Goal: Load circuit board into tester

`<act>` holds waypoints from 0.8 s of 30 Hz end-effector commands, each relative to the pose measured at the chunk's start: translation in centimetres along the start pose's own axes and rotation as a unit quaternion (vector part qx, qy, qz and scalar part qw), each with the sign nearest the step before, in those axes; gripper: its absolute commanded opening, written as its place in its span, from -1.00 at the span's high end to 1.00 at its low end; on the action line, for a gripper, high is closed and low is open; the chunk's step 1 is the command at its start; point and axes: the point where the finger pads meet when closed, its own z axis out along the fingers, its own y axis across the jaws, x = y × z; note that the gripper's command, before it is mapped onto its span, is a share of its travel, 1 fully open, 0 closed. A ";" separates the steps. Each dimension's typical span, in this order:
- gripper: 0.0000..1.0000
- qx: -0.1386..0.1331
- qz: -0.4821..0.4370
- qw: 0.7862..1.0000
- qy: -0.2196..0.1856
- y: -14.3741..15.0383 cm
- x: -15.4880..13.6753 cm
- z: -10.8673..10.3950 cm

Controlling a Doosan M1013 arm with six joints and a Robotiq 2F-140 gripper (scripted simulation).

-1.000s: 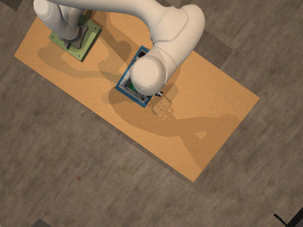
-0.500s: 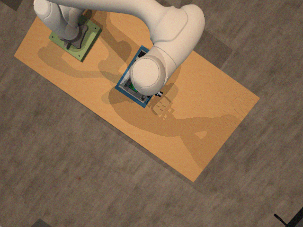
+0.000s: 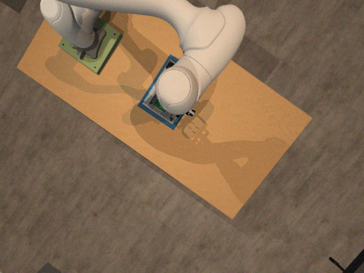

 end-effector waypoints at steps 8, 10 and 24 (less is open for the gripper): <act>1.00 0.000 0.000 1.000 0.000 0.2 0.0 -0.1; 1.00 0.000 0.000 1.000 0.000 0.3 0.0 -0.1; 1.00 0.000 0.000 1.000 0.000 0.9 0.0 -0.2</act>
